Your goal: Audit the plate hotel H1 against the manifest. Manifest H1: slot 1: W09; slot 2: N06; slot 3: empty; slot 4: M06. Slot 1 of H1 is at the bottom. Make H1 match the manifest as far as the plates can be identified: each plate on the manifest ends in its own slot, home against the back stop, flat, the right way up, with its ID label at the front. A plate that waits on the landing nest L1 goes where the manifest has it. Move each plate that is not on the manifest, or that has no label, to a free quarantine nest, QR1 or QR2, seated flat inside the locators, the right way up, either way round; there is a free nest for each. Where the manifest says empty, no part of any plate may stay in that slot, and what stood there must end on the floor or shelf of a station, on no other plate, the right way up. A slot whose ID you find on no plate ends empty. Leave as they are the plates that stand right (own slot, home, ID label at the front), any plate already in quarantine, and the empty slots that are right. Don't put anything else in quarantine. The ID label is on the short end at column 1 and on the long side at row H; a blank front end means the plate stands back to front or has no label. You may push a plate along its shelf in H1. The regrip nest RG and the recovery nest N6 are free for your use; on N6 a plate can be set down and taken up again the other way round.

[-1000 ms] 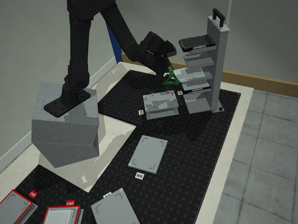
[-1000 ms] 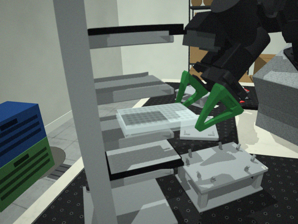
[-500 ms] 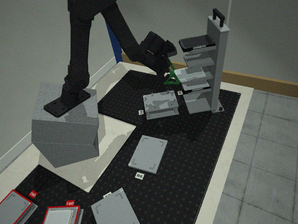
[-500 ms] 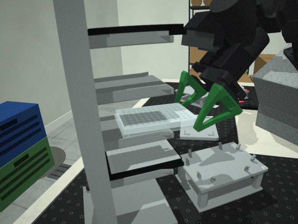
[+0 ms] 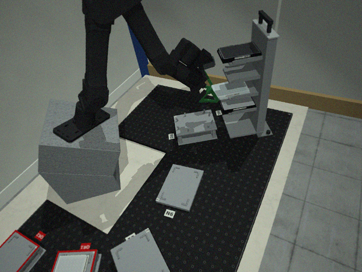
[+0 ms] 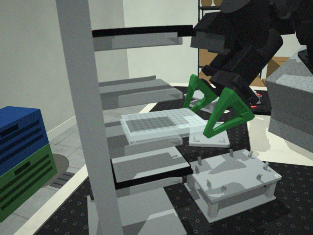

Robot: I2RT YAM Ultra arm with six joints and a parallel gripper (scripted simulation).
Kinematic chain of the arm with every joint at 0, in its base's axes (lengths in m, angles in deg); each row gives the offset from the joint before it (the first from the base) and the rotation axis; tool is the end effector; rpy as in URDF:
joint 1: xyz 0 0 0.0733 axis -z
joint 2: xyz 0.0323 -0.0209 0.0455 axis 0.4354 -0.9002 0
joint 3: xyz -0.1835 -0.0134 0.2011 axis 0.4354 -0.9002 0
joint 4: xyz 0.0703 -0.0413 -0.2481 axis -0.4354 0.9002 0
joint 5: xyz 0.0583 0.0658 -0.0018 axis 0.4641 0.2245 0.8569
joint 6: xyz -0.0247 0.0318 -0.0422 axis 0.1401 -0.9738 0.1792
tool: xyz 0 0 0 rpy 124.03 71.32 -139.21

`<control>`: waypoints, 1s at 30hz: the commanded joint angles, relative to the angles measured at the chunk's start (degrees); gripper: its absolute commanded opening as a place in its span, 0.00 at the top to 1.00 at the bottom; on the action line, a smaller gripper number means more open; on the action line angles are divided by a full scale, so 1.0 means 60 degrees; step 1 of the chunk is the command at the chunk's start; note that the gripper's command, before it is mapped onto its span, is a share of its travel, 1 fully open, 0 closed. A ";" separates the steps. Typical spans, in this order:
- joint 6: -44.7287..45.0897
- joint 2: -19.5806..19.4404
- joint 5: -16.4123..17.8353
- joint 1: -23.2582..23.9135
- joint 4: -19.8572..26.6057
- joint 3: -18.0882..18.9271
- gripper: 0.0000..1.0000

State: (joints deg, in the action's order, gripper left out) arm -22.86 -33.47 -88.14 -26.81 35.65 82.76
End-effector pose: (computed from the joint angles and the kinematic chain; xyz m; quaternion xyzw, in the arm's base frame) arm 0.1986 0.2397 0.2202 -0.2067 0.7740 0.1886 0.5681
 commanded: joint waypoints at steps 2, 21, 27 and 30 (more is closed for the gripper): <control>0.0018 0.0006 0.0047 0.0011 0.0020 0.0154 0.14; 0.0019 -0.0032 0.0051 0.0015 -0.0023 0.0149 0.00; 0.0019 -0.0032 0.0051 0.0015 -0.0023 0.0149 0.00; 0.0019 -0.0032 0.0051 0.0015 -0.0023 0.0149 0.00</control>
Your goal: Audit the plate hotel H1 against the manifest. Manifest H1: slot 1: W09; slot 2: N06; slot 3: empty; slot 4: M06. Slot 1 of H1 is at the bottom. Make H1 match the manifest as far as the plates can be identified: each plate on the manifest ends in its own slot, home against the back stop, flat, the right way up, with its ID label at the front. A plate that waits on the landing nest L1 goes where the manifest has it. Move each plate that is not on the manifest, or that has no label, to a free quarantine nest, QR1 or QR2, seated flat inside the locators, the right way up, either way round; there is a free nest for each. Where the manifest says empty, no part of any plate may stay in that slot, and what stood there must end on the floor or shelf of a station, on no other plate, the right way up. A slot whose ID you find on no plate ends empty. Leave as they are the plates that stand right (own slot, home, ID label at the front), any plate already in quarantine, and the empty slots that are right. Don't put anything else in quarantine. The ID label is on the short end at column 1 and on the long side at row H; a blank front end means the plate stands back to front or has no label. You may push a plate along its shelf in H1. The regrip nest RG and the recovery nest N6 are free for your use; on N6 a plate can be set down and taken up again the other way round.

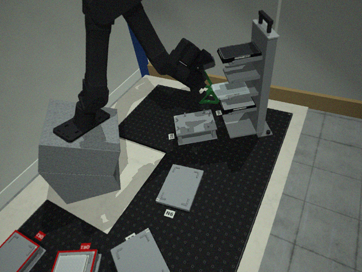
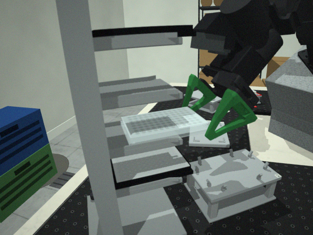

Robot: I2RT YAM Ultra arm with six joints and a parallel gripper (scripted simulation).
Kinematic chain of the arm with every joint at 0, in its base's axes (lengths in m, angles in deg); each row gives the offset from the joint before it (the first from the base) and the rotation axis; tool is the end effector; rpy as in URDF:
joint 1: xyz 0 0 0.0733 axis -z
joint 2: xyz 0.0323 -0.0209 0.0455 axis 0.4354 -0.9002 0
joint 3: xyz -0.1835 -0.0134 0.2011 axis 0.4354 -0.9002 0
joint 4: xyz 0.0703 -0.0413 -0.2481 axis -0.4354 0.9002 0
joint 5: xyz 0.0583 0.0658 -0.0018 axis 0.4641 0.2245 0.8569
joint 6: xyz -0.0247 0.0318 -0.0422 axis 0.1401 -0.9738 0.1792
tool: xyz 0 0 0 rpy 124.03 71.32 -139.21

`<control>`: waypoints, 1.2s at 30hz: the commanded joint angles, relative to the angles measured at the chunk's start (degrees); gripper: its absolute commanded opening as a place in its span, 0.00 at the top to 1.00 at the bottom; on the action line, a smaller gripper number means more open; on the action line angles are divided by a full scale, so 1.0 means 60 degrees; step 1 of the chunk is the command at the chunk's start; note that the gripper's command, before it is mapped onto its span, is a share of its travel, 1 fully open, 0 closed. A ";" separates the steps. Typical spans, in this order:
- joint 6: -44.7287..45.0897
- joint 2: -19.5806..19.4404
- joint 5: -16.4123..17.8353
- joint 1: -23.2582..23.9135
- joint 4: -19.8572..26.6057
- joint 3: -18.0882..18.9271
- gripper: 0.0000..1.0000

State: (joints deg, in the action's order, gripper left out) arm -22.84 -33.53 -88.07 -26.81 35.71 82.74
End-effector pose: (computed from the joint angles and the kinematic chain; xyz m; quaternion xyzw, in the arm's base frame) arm 0.1985 0.2398 0.2197 -0.2076 0.7745 0.1883 0.5671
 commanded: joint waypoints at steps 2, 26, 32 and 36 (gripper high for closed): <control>0.0015 -0.0021 0.0040 0.0015 -0.0034 0.0153 0.00; -0.0109 0.0863 -0.0234 -0.0308 0.0237 -0.0584 0.00; -0.0147 0.1033 -0.0317 -0.0399 -0.0021 -0.0843 0.00; -0.0179 0.1191 -0.0405 -0.0492 -0.0098 -0.1091 0.00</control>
State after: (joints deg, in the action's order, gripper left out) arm -23.43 -28.40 -89.51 -28.99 36.63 77.91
